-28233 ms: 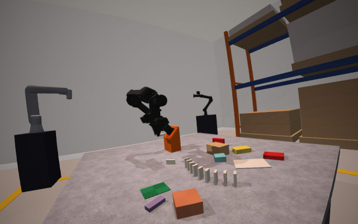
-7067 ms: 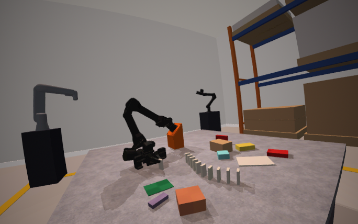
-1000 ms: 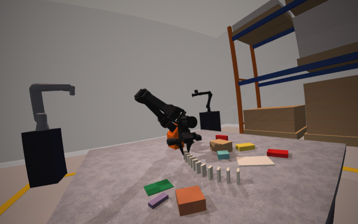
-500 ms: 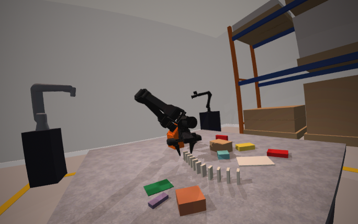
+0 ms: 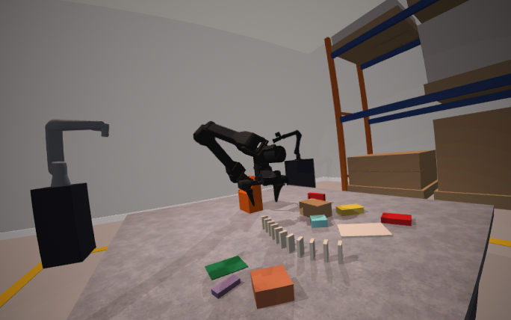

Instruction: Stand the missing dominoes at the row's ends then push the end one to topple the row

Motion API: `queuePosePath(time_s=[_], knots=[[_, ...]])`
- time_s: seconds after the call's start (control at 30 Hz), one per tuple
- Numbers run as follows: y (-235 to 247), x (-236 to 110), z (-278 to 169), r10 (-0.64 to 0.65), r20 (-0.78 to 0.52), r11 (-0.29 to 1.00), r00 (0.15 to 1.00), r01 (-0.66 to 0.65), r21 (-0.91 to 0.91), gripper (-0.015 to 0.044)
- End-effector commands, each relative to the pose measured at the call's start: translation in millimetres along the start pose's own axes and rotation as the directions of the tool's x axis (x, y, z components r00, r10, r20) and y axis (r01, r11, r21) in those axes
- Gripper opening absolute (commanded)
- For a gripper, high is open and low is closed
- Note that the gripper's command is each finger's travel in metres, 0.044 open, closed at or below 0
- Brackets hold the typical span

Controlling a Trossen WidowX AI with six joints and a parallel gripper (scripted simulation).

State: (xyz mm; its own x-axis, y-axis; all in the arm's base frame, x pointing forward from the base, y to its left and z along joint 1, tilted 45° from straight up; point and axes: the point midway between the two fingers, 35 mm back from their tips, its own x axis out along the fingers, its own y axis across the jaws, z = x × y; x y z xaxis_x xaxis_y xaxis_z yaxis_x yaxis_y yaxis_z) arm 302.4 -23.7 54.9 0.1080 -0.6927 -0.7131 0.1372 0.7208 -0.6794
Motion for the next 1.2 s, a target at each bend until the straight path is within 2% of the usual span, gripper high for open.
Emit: queuePosePath(time_s=[0.0,0.2,0.27,0.4,0.57,0.77,0.87,1.17], knots=[[-5.0,-60.9,-4.5,0.000,0.007,1.000,1.000,0.000,0.017,0.0440],[-5.1,-61.8,-4.7,0.000,0.007,1.000,1.000,0.000,0.017,0.0440],[-5.1,-59.5,-5.8,0.000,0.007,0.999,1.000,0.001,-0.040,0.0387],[-4.9,-45.5,-12.9,-0.001,0.007,0.931,1.000,0.003,-0.366,0.0282],[-5.0,-27.5,-23.5,-0.002,0.007,0.685,1.000,0.007,-0.728,0.0151],[-5.7,-6.7,-38.1,-0.005,0.007,0.224,1.000,0.008,-0.975,0.0000],[-6.1,0.9,-44.1,-0.006,0.007,0.024,1.000,0.007,-1.000,0.0000],[-6.1,1.4,-44.6,-0.006,0.007,0.010,1.000,0.007,-1.000,0.0000]])
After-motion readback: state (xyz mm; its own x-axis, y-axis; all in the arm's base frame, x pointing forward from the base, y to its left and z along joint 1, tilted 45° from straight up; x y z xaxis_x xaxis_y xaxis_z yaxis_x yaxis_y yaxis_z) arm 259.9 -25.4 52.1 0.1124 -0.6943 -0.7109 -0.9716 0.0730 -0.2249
